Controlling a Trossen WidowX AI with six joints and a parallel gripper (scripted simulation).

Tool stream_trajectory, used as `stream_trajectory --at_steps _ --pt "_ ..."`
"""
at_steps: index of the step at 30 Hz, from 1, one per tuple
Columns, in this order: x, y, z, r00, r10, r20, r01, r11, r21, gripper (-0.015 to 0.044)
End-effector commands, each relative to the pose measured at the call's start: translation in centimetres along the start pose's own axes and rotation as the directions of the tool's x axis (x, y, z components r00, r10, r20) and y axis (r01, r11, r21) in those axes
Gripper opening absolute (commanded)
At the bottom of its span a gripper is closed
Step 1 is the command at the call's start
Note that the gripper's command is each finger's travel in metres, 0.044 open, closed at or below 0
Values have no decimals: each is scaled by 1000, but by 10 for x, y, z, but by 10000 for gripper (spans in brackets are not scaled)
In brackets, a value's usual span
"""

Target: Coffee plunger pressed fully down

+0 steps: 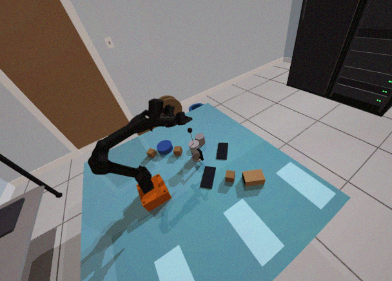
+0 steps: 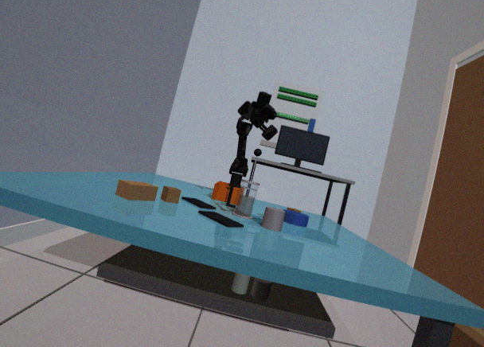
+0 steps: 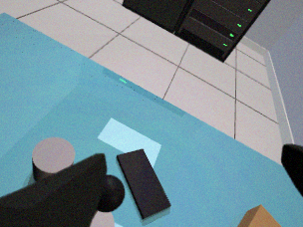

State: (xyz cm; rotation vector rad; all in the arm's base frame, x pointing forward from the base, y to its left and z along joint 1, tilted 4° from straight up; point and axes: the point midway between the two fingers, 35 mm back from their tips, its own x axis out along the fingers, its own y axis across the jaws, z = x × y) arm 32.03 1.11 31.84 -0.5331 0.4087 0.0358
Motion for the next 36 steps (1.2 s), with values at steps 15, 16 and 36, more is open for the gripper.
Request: stream_trajectory --at_steps 15,16,36 --pt "18 54 -55 991 126 31 -127 883 452 440" --pt "18 54 -55 991 126 31 -127 883 452 440" --pt "47 57 -53 992 125 33 -127 883 452 440"
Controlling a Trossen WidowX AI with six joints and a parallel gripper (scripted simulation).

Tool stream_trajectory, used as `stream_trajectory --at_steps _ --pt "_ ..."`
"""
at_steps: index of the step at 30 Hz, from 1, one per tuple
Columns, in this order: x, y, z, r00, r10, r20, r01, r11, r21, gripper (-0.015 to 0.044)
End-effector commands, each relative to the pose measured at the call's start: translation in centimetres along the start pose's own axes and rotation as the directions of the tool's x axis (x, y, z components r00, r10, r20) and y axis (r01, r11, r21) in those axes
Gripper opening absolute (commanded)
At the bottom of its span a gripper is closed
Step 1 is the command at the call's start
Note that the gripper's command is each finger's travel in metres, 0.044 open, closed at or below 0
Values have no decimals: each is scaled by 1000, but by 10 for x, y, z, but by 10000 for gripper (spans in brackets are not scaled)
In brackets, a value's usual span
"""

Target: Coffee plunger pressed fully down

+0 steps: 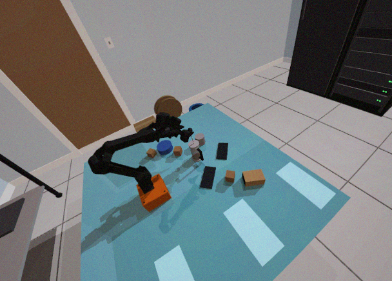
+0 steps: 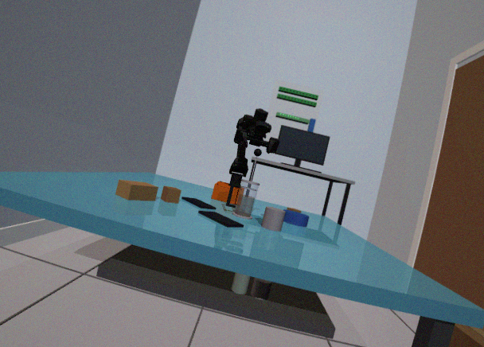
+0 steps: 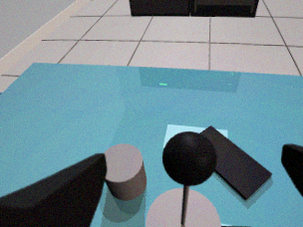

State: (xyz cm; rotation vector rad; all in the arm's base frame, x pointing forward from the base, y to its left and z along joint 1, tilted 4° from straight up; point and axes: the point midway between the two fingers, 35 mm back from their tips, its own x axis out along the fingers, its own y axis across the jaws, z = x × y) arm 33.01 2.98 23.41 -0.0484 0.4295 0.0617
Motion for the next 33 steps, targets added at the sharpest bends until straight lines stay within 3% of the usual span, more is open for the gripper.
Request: stream_trajectory --at_steps 1,9,21,33 --pt "8 0 -1 1000 4 -2 -4 1000 5 440" --pt "17 0 -2 1000 4 -2 -4 1000 6 440" --pt "17 0 -2 1000 4 -2 -4 1000 6 125" --pt "18 0 -2 1000 4 -2 -4 1000 6 124"
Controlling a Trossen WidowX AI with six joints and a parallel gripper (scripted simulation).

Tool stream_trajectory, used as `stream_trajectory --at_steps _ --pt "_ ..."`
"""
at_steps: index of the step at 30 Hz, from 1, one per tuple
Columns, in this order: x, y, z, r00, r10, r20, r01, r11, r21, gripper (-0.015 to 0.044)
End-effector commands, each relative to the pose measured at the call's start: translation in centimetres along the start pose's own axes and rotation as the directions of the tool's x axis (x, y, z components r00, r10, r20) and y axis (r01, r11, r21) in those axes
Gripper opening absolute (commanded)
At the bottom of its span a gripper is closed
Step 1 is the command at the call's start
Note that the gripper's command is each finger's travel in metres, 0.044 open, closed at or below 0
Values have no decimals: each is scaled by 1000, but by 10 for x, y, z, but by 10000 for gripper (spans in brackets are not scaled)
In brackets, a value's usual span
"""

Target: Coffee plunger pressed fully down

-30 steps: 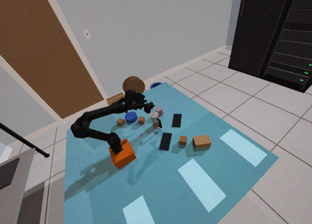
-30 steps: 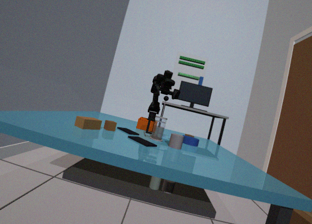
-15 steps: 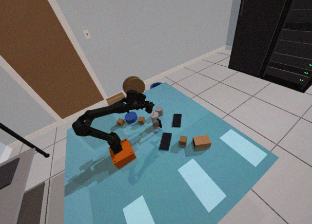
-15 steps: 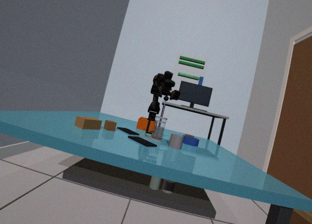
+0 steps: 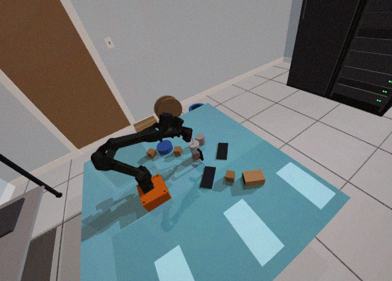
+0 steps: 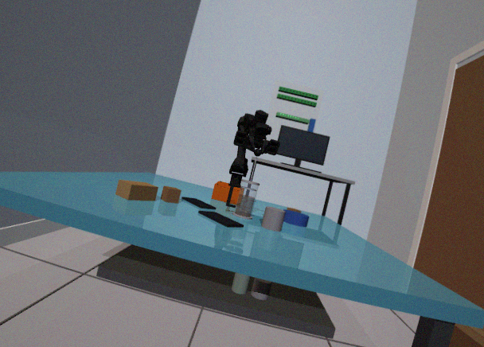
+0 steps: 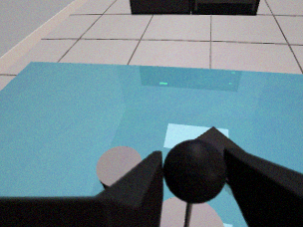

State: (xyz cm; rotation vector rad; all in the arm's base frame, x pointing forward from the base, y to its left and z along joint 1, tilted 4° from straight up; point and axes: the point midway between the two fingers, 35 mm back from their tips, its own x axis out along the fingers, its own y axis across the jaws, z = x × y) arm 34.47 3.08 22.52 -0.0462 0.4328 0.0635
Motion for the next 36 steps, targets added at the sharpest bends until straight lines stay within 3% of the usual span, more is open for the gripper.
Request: stream_trajectory --at_steps 1,36 --pt "1 0 -1 1000 2 1 -2 1000 4 124" --pt "38 0 -45 1000 2 2 -2 1000 3 124"
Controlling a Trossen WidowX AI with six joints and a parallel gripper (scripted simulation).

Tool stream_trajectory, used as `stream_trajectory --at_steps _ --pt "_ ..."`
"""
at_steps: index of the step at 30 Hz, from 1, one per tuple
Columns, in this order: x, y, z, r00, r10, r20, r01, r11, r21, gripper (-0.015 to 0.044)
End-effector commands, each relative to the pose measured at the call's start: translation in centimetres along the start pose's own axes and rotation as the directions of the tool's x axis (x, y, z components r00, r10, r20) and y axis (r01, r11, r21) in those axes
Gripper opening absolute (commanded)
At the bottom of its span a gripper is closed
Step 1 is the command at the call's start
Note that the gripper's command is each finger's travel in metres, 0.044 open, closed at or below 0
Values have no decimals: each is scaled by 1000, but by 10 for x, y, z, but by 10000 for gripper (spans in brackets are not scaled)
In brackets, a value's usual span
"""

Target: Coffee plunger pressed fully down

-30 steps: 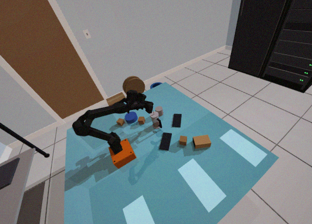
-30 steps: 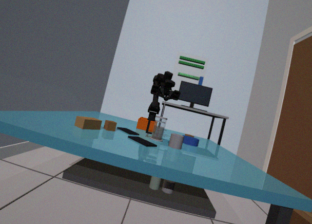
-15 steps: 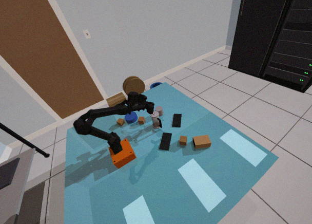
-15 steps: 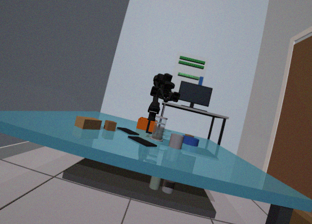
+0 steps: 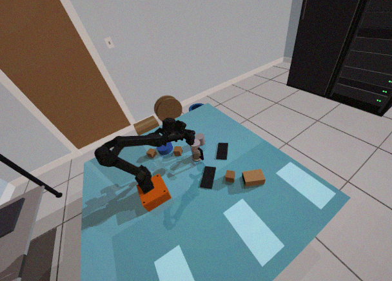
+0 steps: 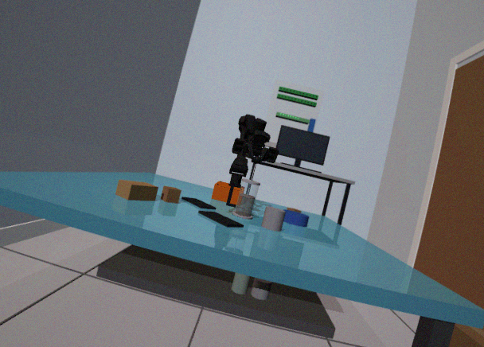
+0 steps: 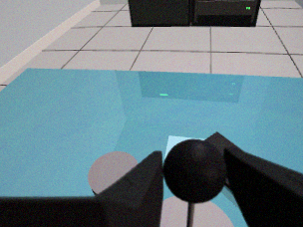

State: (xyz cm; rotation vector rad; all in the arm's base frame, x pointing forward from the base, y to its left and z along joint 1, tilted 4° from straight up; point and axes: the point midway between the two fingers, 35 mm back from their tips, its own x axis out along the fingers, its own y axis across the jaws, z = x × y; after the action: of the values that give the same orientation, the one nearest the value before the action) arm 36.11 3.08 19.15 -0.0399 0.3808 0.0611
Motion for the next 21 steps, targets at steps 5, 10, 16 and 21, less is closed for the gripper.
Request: stream_trajectory --at_steps 5,10,16,21 --pt "12 0 -29 999 4 -50 -4 1000 -2 124" --pt "17 0 -36 999 4 -50 -4 1000 -2 124" --pt "23 0 -43 999 4 -50 -4 1000 -2 124" --pt "29 0 -48 999 4 -50 -4 1000 -2 124"
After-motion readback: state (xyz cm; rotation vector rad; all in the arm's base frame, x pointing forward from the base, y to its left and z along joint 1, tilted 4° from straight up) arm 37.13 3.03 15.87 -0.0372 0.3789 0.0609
